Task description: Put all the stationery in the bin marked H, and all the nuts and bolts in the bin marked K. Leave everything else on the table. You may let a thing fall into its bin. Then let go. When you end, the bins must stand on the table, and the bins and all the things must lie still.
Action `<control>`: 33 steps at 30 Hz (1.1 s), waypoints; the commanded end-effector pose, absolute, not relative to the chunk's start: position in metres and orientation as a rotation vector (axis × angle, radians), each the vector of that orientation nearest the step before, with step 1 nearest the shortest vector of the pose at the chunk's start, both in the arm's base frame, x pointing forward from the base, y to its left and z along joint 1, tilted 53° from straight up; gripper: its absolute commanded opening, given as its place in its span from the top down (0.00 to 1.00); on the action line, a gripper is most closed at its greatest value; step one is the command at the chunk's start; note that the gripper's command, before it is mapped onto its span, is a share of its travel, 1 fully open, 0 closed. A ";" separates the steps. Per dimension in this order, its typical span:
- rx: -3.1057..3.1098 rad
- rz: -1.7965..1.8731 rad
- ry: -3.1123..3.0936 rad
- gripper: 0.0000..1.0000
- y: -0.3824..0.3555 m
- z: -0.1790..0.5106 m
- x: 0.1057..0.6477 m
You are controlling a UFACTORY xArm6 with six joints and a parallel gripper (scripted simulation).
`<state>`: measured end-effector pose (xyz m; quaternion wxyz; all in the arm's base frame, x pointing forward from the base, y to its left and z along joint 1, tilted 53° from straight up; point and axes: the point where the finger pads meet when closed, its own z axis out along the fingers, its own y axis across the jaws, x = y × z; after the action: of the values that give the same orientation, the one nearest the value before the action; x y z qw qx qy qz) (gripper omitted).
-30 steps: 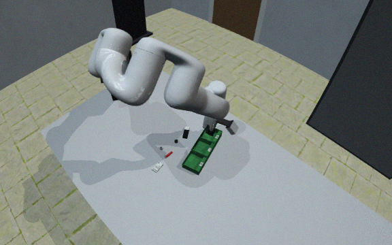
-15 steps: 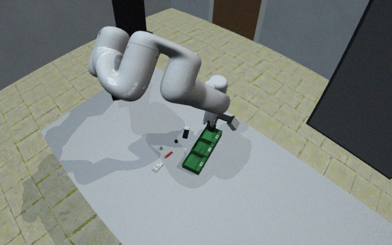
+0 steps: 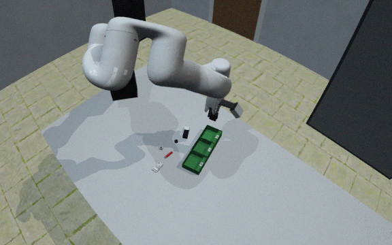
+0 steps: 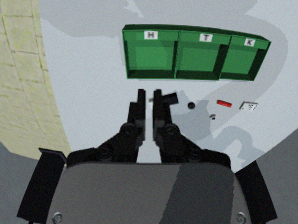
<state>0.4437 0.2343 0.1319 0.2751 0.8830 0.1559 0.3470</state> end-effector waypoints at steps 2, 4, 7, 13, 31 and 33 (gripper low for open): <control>2.372 0.934 0.417 0.93 0.254 0.166 0.406; 2.372 0.934 0.417 0.93 0.254 0.166 0.406; 2.372 0.934 0.417 0.93 0.254 0.166 0.406; 2.372 0.934 0.417 0.93 0.254 0.166 0.406; 2.386 0.949 0.377 0.70 0.147 0.119 0.408; 2.386 0.948 0.377 0.70 0.132 0.112 0.409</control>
<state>0.4051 0.1637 0.1249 0.2740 0.8866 0.1385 0.3458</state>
